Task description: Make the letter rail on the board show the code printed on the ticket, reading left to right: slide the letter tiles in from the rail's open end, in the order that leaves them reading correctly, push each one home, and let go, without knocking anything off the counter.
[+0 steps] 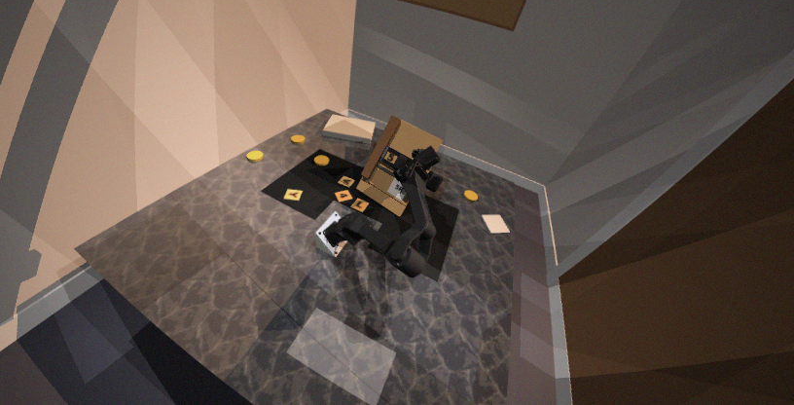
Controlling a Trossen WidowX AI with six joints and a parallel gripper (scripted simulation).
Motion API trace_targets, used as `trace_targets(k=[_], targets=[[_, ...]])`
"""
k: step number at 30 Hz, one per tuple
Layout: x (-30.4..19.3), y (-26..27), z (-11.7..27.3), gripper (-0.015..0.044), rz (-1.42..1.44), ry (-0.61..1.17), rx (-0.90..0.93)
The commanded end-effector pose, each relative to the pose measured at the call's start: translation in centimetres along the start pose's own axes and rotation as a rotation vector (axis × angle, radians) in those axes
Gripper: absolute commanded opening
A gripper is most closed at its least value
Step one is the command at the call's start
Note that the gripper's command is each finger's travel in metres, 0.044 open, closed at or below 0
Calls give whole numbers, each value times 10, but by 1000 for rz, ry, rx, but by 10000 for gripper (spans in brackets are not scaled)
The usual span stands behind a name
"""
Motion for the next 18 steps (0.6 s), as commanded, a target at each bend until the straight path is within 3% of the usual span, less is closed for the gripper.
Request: trace_targets(k=[1, 18], targets=[[0, 3, 0, 0, -4, 2, -3], [2, 11, 0, 0, -5, 2, -3]])
Point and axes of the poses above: the point midway between the two fingers, 35 mm back from their tips, its own z axis back along the fingers, its own y axis across the jaws, x = y × z, the point moved 5 cm from there along z, back along the fingers, and after that the axes turned 10 degrees about z, right-handed, at the moved point
